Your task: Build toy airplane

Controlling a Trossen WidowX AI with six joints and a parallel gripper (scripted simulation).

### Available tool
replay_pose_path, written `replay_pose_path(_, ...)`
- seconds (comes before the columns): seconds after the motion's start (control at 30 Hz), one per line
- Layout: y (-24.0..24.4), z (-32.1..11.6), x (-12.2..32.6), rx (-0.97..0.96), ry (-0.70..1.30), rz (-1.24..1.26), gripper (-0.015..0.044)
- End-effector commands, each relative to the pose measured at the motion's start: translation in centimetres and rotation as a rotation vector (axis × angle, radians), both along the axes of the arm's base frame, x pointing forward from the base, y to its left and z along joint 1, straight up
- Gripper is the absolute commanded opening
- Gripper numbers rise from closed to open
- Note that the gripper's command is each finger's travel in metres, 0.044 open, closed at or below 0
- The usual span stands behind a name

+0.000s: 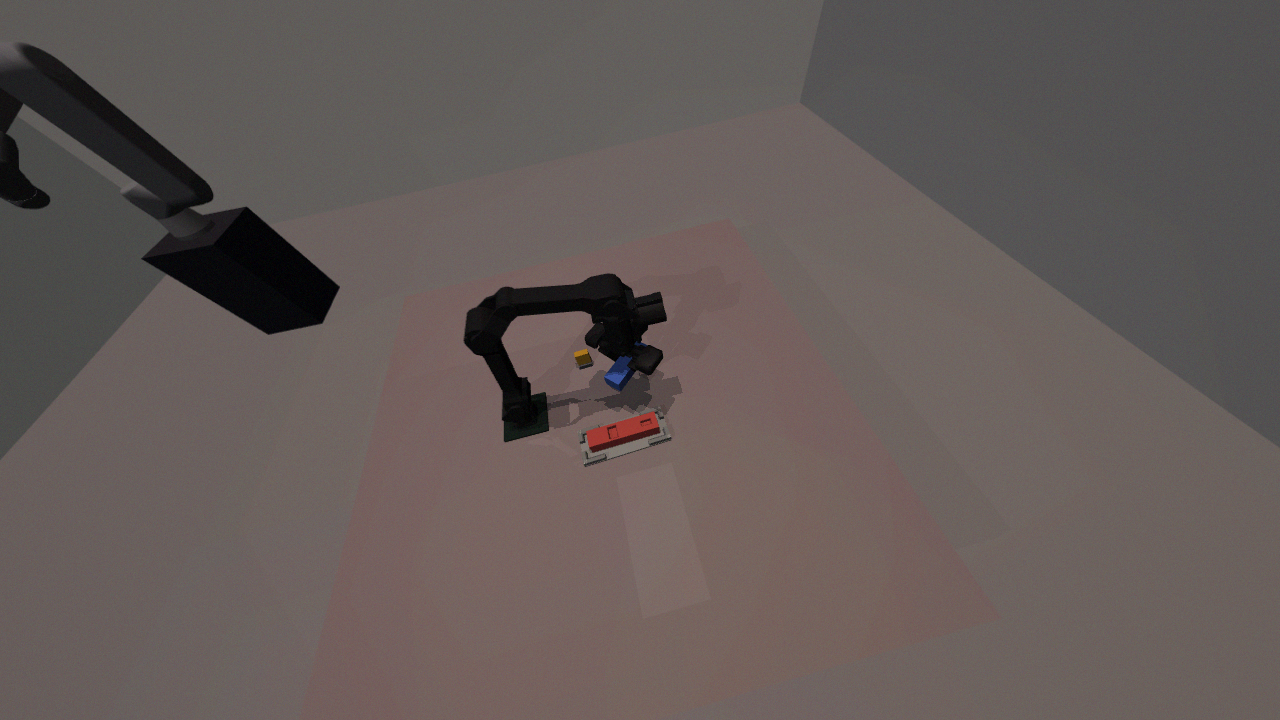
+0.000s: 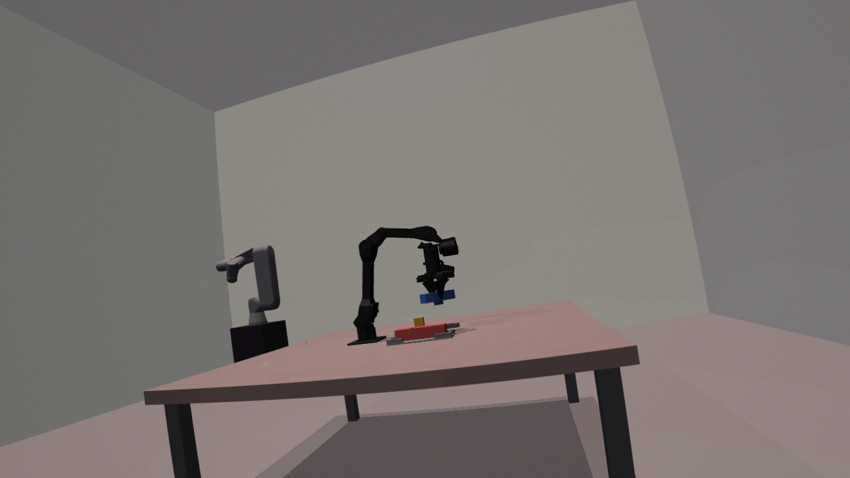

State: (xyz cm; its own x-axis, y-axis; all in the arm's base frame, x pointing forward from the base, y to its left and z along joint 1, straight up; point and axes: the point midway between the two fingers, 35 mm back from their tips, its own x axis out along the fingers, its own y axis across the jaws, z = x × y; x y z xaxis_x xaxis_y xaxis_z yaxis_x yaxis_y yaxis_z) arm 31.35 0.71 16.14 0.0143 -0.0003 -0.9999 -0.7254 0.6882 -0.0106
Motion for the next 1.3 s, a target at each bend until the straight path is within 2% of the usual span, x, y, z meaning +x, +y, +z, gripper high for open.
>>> replay_pose_path(0.0, -1.1, 0.0, -0.4, -0.005, -0.007, 0.057, 0.0000)
replay_pose_path(1.27, -11.6, -2.4, -6.0, -0.021, 0.004, 0.738, 0.0000)
